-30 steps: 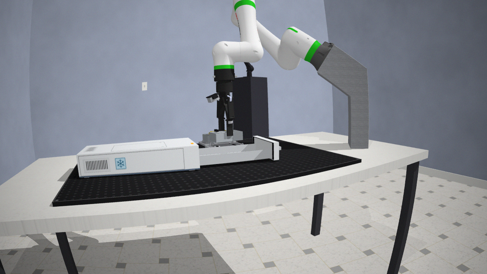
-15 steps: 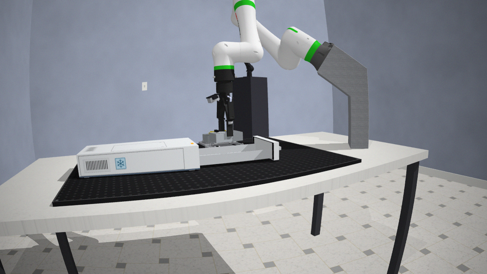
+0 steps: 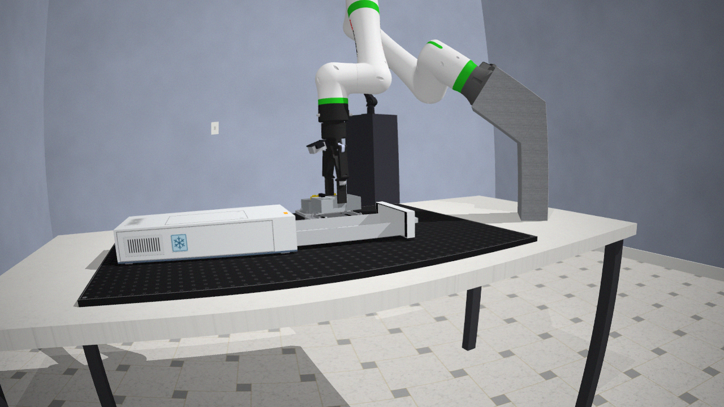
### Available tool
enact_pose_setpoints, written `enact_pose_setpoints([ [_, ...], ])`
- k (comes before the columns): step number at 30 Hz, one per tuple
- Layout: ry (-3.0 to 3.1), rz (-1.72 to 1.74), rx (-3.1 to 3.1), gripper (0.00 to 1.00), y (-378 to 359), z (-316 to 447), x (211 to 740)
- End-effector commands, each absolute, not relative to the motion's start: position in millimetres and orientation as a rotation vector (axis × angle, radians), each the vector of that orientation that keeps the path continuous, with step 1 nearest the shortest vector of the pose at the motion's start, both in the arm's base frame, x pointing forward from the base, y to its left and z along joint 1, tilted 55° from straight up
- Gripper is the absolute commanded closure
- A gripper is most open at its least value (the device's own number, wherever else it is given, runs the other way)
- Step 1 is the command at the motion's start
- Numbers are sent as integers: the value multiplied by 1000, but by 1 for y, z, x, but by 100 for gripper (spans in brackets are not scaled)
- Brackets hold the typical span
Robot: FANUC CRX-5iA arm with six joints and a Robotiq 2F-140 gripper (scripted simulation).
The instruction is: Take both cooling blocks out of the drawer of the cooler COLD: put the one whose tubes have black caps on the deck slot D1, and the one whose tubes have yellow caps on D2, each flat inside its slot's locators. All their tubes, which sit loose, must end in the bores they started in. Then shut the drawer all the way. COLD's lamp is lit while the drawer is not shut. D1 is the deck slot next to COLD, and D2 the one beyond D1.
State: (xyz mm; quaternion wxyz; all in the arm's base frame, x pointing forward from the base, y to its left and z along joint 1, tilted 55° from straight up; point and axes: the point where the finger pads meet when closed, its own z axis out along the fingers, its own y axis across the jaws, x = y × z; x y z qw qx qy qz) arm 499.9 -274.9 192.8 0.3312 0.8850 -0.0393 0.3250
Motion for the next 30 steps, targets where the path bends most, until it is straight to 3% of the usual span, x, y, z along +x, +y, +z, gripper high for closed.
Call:
enact_pose_setpoints([
  [1, -102, 851, 2312, 90, -275, 193, 500],
  [30, -102, 851, 2312, 90, -277, 191, 503],
])
